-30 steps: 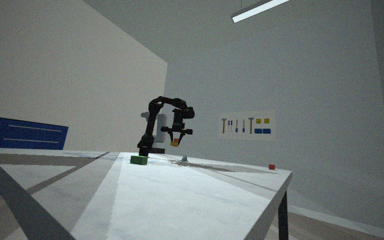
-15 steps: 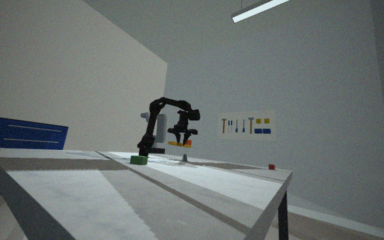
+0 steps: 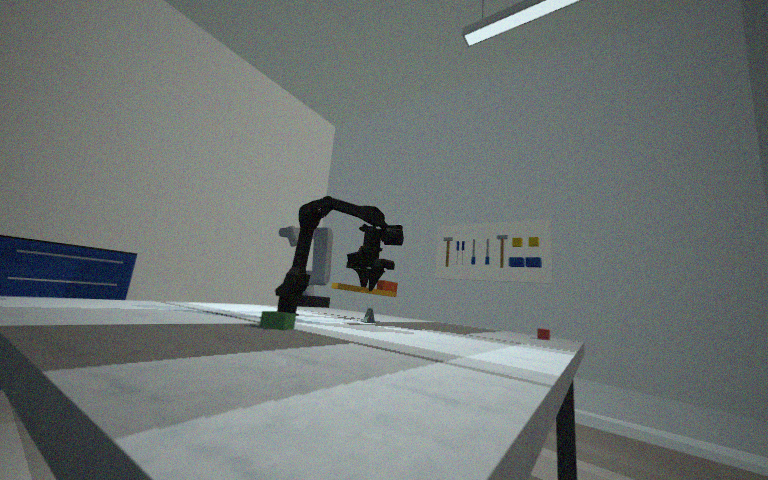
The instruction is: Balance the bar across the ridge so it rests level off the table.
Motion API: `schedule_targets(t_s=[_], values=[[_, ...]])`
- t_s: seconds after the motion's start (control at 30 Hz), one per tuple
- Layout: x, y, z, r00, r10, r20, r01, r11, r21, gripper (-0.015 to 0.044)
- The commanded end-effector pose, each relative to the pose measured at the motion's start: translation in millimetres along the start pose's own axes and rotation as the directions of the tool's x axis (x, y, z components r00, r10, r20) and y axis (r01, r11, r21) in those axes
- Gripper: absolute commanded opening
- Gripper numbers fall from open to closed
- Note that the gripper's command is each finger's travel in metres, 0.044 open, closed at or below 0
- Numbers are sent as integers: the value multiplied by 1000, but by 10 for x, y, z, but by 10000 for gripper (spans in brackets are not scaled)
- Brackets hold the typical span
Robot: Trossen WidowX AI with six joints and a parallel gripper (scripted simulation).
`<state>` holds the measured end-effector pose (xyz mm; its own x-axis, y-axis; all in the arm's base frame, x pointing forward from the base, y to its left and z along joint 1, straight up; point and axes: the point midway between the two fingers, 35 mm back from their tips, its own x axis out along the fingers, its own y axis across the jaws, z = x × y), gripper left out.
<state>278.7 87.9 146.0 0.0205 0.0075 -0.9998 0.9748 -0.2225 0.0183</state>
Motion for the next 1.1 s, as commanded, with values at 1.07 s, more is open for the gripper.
schedule_targets(t_s=[1.07], values=[[311,-380,-213,1000,1,-4,0,968,251,0]])
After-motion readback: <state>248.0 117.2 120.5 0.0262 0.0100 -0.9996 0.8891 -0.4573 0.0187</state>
